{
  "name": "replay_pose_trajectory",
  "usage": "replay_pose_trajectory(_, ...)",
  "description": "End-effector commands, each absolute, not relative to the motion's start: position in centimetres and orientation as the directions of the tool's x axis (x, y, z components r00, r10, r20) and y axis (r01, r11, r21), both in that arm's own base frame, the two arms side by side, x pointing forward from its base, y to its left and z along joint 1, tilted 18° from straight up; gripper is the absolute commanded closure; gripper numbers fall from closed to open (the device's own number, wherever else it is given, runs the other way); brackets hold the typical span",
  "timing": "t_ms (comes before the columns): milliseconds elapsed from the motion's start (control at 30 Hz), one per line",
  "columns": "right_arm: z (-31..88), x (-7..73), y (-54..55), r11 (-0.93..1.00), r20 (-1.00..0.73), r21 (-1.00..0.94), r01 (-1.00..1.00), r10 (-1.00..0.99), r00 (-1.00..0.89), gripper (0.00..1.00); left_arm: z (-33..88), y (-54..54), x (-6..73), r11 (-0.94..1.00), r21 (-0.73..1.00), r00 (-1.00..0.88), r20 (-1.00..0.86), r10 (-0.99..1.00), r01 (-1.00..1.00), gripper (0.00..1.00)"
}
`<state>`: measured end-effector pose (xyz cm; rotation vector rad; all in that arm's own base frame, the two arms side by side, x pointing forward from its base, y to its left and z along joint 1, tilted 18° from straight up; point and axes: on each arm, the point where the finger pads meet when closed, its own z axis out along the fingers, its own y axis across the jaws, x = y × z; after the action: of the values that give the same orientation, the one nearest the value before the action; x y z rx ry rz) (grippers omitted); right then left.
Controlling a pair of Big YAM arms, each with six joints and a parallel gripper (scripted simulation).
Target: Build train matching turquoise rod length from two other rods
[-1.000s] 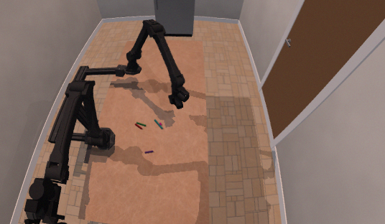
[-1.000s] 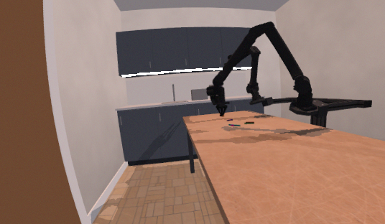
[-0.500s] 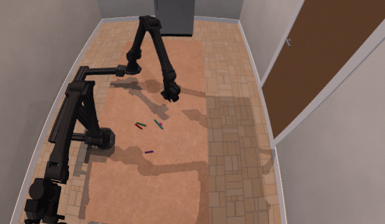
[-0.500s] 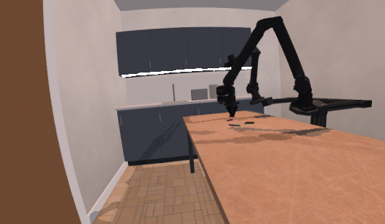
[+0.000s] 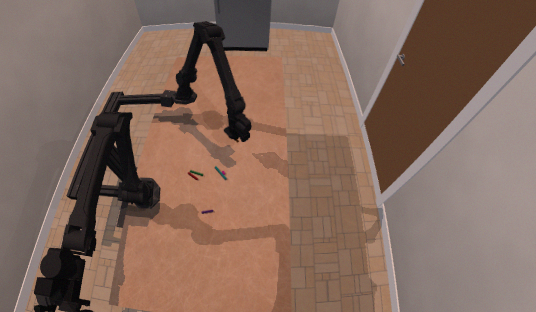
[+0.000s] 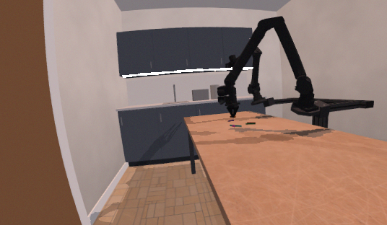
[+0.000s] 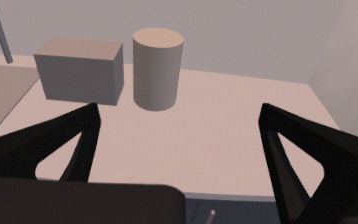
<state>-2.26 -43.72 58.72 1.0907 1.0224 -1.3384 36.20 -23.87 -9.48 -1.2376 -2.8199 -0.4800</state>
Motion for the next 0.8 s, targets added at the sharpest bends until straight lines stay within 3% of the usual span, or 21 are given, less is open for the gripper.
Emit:
replay_pose_trajectory(0, 63.3, -2.8, -41.8, -0.066, -0.959, 0.000, 0.998, -0.281, -0.019, 0.00, -8.8, -24.9, 37.0, 0.648, 0.279, -0.693, 0.102, 0.714, 0.709, 0.96)
replay_pose_trajectory(767, 63.3, -2.8, -41.8, -0.066, -0.959, 0.000, 0.998, -0.281, -0.019, 0.00, -16.7, -21.5, 37.4, 0.641, 0.273, -0.688, 0.139, 0.712, 0.718, 0.96)
